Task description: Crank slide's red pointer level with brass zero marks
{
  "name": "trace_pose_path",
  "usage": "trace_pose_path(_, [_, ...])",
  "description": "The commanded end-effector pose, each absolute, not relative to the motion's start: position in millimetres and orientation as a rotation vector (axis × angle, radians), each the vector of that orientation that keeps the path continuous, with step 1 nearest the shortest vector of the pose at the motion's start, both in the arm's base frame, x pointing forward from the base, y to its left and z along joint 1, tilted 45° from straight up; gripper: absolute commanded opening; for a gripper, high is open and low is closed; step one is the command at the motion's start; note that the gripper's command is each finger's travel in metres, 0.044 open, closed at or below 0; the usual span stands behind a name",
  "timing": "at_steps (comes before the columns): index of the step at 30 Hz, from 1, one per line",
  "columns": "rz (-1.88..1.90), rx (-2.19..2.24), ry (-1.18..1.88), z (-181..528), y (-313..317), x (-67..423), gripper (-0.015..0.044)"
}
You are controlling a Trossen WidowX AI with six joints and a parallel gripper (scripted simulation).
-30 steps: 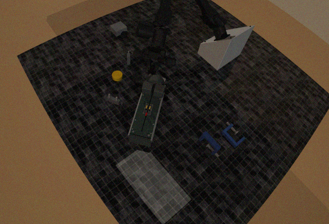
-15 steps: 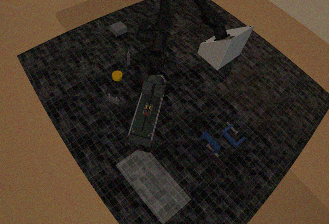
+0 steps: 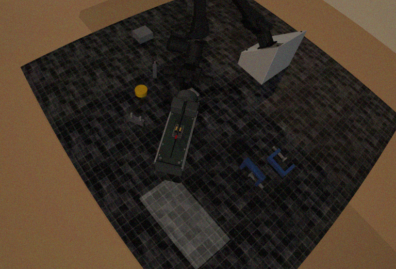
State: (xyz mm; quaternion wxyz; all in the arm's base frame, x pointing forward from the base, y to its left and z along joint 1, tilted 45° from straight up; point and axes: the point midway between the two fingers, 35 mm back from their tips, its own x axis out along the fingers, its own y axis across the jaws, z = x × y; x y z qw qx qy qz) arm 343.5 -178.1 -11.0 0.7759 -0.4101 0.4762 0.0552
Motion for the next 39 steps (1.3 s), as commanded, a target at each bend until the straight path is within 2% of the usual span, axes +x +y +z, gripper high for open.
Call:
trace_pose_path(1, [0.130, -0.884, 1.047, -19.7, -177.7, 339.4, 0.0000])
trace_pose_path(39, [0.130, -0.884, 1.047, -27.3, -173.6, 334.6, 0.0000])
